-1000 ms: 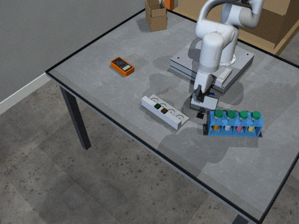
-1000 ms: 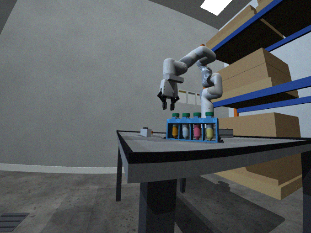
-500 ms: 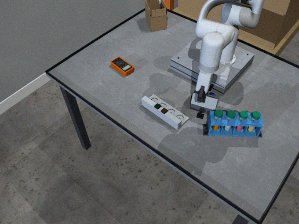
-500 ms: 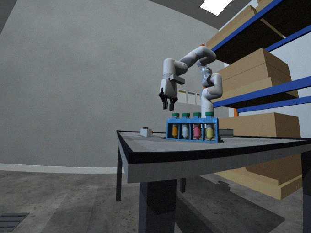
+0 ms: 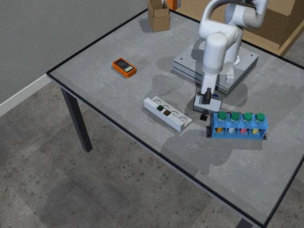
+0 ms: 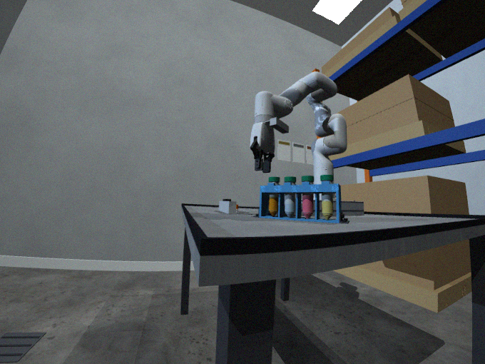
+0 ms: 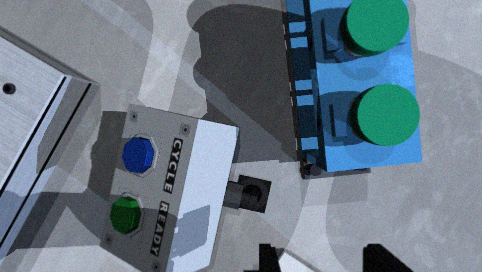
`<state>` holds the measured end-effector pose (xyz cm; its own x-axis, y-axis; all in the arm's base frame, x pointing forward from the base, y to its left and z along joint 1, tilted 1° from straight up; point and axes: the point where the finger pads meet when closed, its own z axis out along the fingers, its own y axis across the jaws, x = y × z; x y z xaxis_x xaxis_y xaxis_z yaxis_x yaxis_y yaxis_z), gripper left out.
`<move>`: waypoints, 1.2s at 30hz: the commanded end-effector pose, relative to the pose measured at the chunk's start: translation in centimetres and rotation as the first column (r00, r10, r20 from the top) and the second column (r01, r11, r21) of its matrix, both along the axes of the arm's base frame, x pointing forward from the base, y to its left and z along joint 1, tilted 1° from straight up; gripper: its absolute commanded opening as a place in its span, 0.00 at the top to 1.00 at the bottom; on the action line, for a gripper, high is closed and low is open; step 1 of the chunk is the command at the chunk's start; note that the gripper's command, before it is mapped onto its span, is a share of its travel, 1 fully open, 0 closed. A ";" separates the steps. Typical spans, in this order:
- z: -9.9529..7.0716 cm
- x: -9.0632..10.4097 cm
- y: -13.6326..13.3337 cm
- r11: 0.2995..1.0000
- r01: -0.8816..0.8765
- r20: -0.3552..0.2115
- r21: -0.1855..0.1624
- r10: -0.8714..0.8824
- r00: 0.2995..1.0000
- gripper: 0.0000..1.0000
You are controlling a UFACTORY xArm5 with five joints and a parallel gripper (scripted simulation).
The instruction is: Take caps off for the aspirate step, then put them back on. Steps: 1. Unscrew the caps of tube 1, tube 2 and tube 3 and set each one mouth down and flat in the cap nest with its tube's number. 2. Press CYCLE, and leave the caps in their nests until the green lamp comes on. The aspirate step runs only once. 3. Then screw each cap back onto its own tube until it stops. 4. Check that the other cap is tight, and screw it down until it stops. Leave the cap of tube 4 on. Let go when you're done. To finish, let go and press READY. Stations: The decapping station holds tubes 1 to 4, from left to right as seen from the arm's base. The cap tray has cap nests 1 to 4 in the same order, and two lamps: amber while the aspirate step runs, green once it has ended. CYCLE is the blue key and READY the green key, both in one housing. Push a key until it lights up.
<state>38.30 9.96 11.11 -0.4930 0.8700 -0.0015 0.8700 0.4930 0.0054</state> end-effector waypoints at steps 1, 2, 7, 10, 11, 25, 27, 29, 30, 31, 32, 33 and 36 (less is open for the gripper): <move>0.1 0.1 0.0 0.997 -0.069 0.001 0.015 0.069 0.998 0.54; 0.1 0.1 0.0 0.996 -0.086 0.002 0.015 0.086 0.996 0.54; 0.1 0.1 0.0 0.994 -0.107 0.002 0.016 0.107 0.994 0.54; 0.1 0.1 0.0 0.994 -0.107 0.002 0.016 0.107 0.994 0.54; 0.1 0.1 0.0 0.994 -0.107 0.002 0.016 0.107 0.994 0.54; 0.2 -2.0 5.1 0.911 0.412 -0.008 0.016 -0.412 0.911 0.54; 0.2 -2.3 5.8 0.878 0.478 -0.009 0.016 -0.478 0.878 0.54; 0.2 -2.6 6.5 0.841 0.541 -0.010 0.016 -0.541 0.841 0.54; 0.2 -2.7 6.9 0.820 0.572 -0.011 0.016 -0.572 0.820 0.54; 0.2 -3.0 7.4 0.799 0.602 -0.012 0.016 -0.602 0.799 0.54; 0.3 -3.3 8.2 0.779 0.627 -0.013 0.016 -0.627 0.779 0.54; 0.3 -3.3 8.2 0.779 0.627 -0.013 0.016 -0.627 0.779 0.54; 0.3 -3.9 9.8 0.779 0.627 -0.013 0.016 -0.627 0.779 0.54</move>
<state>35.28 17.01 11.23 0.0547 0.9985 0.0027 0.9985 -0.0547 0.0049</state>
